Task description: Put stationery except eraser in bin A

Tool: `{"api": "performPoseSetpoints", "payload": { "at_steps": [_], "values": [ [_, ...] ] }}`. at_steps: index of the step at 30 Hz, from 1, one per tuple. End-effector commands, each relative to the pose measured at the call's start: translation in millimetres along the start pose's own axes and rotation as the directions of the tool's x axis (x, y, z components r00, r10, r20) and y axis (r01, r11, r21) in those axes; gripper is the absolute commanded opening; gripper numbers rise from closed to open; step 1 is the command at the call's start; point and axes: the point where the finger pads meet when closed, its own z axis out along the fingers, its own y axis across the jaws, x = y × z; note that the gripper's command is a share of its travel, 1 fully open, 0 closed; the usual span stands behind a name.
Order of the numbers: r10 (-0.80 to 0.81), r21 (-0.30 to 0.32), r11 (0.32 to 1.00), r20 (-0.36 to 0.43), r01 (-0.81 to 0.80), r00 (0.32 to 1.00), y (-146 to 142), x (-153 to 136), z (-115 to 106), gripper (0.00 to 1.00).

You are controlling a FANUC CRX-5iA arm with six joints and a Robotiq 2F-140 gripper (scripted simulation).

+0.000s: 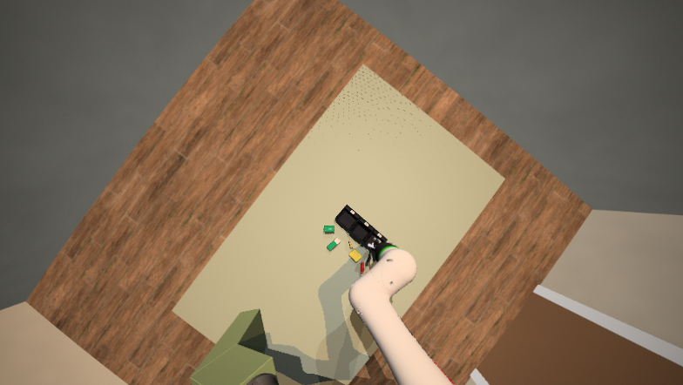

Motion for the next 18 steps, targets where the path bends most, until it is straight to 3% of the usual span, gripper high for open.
{"api": "performPoseSetpoints", "payload": {
  "at_steps": [1, 18],
  "values": [
    [0.0, 0.0, 1.0, 0.0, 0.0, 1.0, 0, 0, 0, 0.05],
    [0.0, 0.0, 1.0, 0.0, 0.0, 1.0, 0, 0, -20, 0.05]
  ]
}}
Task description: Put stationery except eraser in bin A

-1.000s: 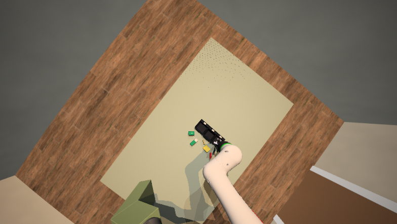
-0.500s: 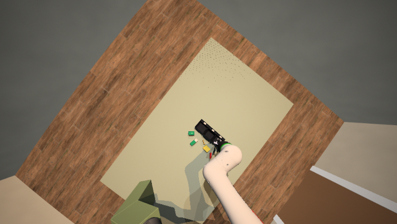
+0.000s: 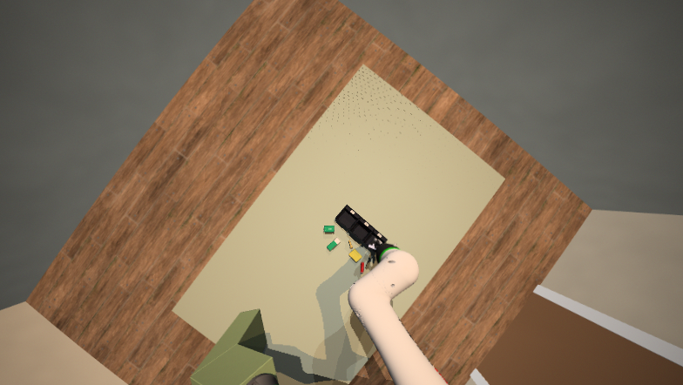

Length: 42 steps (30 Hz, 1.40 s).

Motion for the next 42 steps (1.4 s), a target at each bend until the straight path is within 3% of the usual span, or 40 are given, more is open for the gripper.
{"api": "performPoseSetpoints", "payload": {
  "at_steps": [1, 14, 31, 37, 42],
  "values": [
    [0.0, 0.0, 1.0, 0.0, 0.0, 1.0, 0, 0, -3, 0.05],
    [0.0, 0.0, 1.0, 0.0, 0.0, 1.0, 0, 0, -41, 0.05],
    [0.0, 0.0, 1.0, 0.0, 0.0, 1.0, -71, 25, -41, 0.05],
    [0.0, 0.0, 1.0, 0.0, 0.0, 1.0, -79, 27, -41, 0.05],
    [0.0, 0.0, 1.0, 0.0, 0.0, 1.0, -79, 27, -28, 0.05]
  ]
}}
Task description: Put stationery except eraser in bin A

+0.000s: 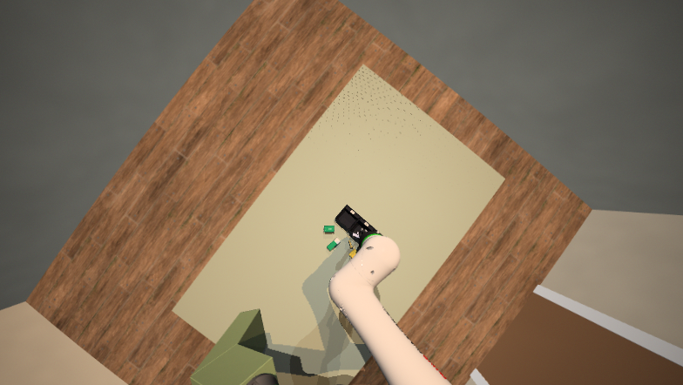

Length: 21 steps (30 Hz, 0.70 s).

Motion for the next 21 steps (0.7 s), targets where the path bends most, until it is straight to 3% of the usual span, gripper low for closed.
{"api": "performPoseSetpoints", "payload": {
  "at_steps": [1, 21],
  "values": [
    [0.0, 0.0, 1.0, -0.001, 0.0, 1.0, 0, 0, 8, 0.05],
    [0.0, 0.0, 1.0, -0.001, 0.0, 1.0, 0, 0, 51, 0.05]
  ]
}}
